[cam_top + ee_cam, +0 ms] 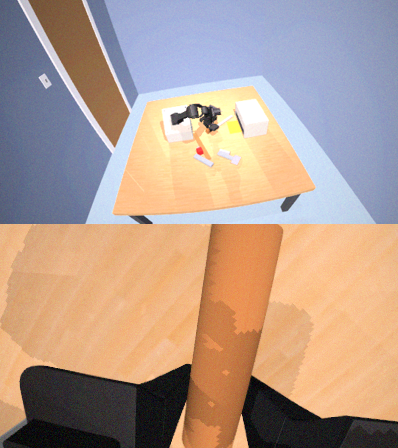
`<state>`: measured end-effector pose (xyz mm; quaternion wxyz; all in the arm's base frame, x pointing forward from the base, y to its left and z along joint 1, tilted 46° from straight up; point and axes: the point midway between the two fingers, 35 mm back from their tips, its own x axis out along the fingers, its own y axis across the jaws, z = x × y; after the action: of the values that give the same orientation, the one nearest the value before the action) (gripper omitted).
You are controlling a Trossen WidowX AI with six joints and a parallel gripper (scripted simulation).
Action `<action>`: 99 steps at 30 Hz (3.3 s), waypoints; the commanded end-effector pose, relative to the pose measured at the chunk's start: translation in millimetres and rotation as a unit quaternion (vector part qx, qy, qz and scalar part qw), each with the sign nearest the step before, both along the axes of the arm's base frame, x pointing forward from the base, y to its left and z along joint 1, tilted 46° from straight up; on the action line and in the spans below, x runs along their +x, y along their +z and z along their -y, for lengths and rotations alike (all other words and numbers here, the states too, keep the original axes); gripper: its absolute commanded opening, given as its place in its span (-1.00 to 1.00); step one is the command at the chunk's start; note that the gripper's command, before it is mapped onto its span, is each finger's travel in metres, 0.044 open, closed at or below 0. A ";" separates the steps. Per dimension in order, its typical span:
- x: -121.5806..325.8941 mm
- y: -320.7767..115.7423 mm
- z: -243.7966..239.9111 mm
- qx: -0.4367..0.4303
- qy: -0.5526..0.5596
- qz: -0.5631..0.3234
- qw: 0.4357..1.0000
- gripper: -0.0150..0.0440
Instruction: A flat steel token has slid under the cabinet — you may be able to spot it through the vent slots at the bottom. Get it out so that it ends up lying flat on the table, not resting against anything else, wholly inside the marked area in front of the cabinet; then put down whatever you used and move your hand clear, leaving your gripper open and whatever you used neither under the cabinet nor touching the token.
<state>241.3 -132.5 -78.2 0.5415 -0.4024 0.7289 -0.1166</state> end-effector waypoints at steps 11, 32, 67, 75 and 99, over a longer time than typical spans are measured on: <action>-1.4 12.9 10.7 -0.001 0.002 0.002 1.000 -0.49; -4.5 30.1 27.1 -0.001 0.002 0.002 1.000 -0.49; -10.4 61.0 56.3 -0.002 0.002 0.002 1.000 -0.49; -12.0 68.7 63.7 -0.003 0.002 0.002 1.000 -0.49; -18.2 93.6 86.8 -0.003 0.002 0.002 1.000 -0.49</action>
<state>221.8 -214.7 8.7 0.5397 -0.4040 0.7297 -0.1143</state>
